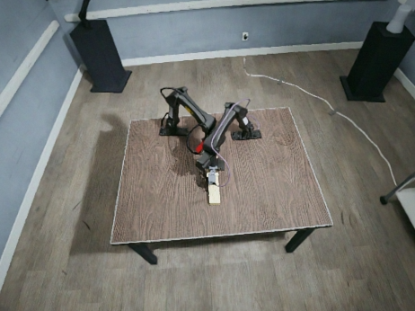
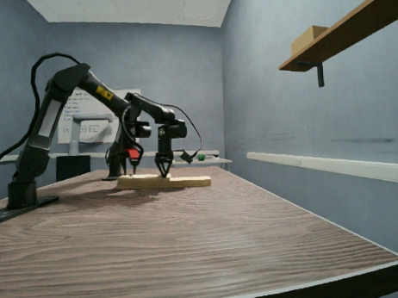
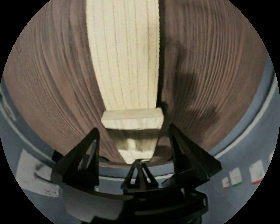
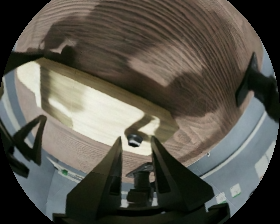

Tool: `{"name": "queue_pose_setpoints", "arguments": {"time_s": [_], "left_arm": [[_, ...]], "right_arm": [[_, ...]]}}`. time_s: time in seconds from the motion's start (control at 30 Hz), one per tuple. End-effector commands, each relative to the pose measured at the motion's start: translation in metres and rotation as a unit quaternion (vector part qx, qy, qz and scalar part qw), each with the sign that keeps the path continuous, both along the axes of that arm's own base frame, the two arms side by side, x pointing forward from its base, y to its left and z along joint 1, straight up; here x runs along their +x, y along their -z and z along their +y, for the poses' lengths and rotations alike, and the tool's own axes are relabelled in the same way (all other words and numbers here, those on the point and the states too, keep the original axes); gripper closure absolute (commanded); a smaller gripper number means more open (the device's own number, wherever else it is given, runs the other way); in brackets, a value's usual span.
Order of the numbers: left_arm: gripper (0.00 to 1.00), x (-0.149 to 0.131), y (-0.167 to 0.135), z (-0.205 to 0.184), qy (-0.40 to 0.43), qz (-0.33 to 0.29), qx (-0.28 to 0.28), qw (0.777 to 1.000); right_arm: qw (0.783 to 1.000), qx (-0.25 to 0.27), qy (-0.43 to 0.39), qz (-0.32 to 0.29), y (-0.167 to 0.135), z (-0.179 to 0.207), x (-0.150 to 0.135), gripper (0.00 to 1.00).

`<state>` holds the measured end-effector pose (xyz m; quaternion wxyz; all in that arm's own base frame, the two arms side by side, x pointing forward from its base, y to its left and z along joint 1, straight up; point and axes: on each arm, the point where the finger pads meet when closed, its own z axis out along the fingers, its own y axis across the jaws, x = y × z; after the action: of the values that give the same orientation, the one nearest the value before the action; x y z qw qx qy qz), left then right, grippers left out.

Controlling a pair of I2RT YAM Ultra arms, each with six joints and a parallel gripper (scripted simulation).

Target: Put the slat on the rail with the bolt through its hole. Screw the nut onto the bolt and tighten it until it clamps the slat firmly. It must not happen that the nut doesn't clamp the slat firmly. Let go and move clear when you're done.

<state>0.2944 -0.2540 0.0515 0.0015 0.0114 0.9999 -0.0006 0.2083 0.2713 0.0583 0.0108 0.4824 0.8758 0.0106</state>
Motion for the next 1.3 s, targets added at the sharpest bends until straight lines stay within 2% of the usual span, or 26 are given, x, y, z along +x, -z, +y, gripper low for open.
{"name": "queue_pose_setpoints", "arguments": {"time_s": [0.0, 0.6, 0.67, 0.7, 1.27], "left_arm": [[0.00, 0.002, 0.004, -0.002, 0.000, -0.003, -0.004, 1.000], [0.00, 0.002, 0.015, -0.002, 0.000, -0.003, -0.004, 1.000], [0.23, 0.001, 0.012, -0.001, 0.000, -0.003, -0.003, 1.000], [0.28, 0.001, 0.010, -0.001, 0.000, -0.003, -0.003, 1.000], [0.28, 0.001, 0.009, -0.001, 0.000, -0.003, -0.003, 1.000]], "right_arm": [[1.000, 0.004, 0.000, -0.003, -0.003, 0.001, 0.001, 0.66], [1.000, 0.004, 0.000, -0.003, -0.003, 0.001, 0.001, 0.66], [1.000, 0.004, 0.000, -0.003, -0.003, 0.001, 0.001, 0.66], [1.000, 0.004, 0.000, -0.003, -0.003, 0.001, 0.001, 0.66], [1.000, 0.004, 0.000, -0.003, -0.003, 0.001, 0.001, 0.66]]}}
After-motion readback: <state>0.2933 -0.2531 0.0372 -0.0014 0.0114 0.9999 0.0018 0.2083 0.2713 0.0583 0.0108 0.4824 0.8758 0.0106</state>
